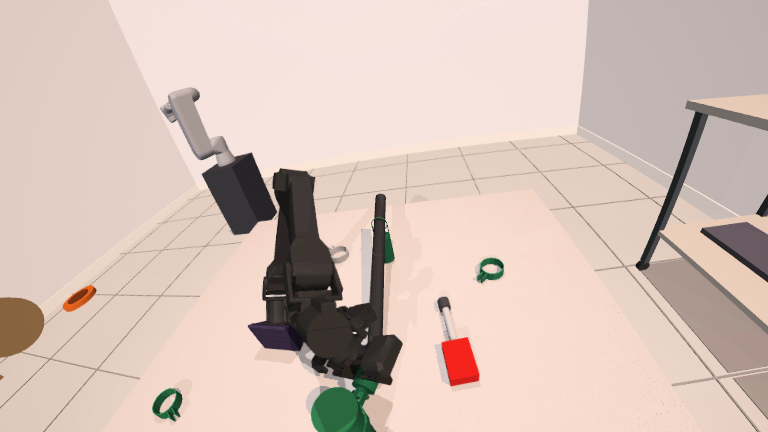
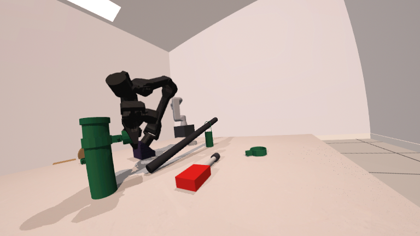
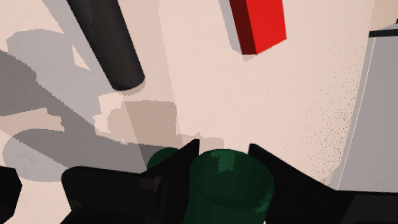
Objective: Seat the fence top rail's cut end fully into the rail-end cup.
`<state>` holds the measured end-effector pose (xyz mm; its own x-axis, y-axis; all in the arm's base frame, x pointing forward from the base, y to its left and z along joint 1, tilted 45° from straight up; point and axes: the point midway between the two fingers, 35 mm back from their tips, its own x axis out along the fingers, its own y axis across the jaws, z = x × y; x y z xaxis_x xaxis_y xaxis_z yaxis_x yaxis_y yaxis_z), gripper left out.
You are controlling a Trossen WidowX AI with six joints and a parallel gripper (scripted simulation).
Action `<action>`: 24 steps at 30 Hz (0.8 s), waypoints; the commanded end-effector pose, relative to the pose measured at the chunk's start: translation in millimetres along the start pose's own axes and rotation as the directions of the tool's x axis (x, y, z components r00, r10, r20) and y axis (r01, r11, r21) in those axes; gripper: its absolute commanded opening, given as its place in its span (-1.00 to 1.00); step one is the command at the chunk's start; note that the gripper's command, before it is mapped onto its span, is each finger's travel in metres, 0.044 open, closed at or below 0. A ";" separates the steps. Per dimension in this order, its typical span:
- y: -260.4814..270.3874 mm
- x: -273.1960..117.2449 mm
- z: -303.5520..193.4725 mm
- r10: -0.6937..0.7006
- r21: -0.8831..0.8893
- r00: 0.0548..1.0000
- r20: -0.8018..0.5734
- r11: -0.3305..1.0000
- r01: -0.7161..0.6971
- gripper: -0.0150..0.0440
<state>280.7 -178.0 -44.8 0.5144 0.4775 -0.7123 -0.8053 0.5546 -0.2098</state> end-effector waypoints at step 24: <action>17.3 -11.1 -3.5 0.007 -0.194 0.994 0.108 0.981 0.014 -0.49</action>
<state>262.3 -174.8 -43.6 0.5320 0.5449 -0.6481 -0.8403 0.4343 -0.3246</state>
